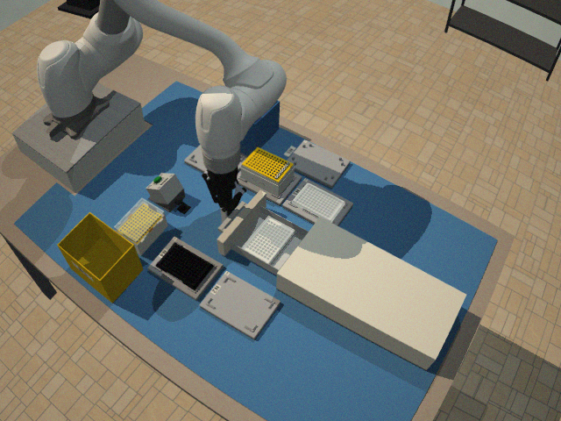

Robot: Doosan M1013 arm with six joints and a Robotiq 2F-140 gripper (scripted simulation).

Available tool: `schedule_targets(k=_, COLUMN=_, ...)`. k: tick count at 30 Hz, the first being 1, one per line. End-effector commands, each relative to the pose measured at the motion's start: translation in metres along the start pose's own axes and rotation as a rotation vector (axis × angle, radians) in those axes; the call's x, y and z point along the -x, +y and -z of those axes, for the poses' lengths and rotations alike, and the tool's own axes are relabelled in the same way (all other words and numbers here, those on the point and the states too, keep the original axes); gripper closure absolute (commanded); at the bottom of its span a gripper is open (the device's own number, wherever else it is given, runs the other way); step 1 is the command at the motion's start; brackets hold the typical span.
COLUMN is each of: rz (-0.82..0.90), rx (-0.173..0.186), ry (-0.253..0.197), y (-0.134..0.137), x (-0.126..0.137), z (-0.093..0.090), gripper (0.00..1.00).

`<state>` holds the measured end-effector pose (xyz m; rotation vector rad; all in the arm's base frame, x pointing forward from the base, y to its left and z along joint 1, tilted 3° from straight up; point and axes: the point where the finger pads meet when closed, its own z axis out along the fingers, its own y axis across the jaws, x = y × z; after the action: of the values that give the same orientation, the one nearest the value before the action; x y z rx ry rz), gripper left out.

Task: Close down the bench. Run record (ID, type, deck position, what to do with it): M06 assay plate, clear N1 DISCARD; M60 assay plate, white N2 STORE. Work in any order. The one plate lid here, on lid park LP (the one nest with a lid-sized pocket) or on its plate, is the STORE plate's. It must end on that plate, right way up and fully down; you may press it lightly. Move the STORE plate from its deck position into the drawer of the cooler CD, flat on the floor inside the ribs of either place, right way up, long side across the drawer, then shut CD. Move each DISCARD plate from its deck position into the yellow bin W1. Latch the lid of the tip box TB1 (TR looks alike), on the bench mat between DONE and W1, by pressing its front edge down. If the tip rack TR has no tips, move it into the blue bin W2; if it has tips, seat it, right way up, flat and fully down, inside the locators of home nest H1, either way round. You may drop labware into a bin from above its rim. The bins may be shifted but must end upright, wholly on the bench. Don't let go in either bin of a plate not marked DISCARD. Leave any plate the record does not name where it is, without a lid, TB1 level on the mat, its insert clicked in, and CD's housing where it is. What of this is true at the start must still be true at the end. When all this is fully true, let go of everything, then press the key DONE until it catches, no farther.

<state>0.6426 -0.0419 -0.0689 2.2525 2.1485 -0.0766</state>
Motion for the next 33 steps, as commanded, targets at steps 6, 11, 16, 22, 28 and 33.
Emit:
schedule_targets(k=6, rz=0.000, rx=0.000, ry=0.000, y=0.008, x=0.000, z=0.000, gripper=1.00)
schedule_targets(k=11, rz=0.000, rx=0.000, ry=0.000, y=0.014, x=0.000, z=0.000, gripper=1.00)
schedule_targets(k=16, rz=0.000, rx=0.000, ry=0.000, y=0.020, x=0.000, z=0.000, gripper=1.00)
schedule_targets(k=22, rz=0.000, rx=0.000, ry=0.000, y=0.028, x=0.000, z=0.000, gripper=1.00)
schedule_targets(k=28, rz=0.000, rx=0.000, ry=0.000, y=0.034, x=0.000, z=0.000, gripper=1.00)
schedule_targets(k=33, rz=0.000, rx=0.000, ry=0.000, y=0.040, x=0.000, z=0.000, gripper=1.00)
